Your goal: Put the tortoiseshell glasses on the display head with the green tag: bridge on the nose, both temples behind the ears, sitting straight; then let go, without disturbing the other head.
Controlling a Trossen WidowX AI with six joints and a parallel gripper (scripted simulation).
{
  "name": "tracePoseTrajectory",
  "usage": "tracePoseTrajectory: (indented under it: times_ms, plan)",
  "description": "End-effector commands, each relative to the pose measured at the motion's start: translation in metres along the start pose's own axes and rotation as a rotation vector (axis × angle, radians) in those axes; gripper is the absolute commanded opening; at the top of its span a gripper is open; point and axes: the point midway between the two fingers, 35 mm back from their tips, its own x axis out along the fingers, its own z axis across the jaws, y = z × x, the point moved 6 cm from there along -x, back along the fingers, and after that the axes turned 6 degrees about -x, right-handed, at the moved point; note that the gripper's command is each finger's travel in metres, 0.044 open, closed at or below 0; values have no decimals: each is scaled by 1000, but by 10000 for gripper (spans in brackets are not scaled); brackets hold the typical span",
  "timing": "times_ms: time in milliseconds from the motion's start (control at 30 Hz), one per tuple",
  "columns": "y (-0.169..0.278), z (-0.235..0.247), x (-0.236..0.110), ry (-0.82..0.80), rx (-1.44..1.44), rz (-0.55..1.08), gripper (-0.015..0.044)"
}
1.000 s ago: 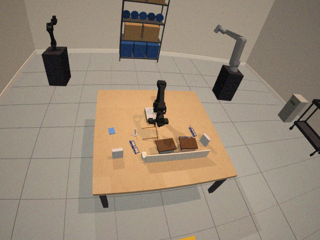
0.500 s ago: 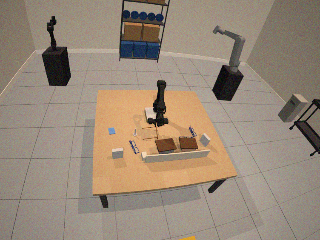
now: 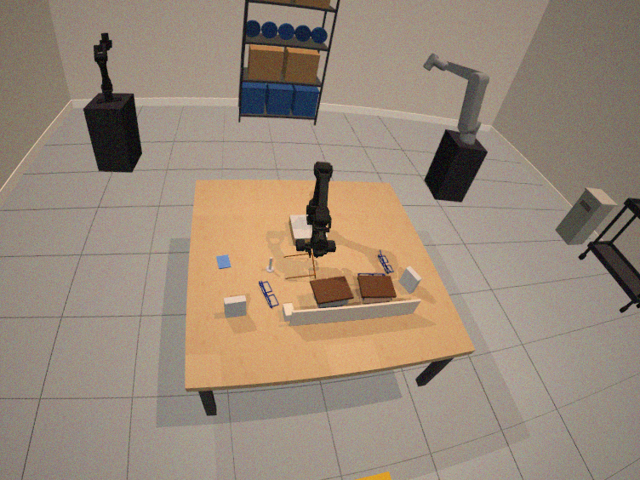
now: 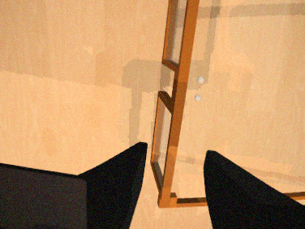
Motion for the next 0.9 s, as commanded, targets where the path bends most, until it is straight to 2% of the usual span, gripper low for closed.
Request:
tracePoseTrajectory:
  times_ms: [0, 700, 733, 867]
  plan:
    - [2, 0, 8, 3, -1, 11, 140]
    - [5, 0, 36, 3, -1, 12, 140]
    - [3, 0, 33, 0, 4, 4, 114]
    - [3, 0, 33, 0, 4, 4, 87]
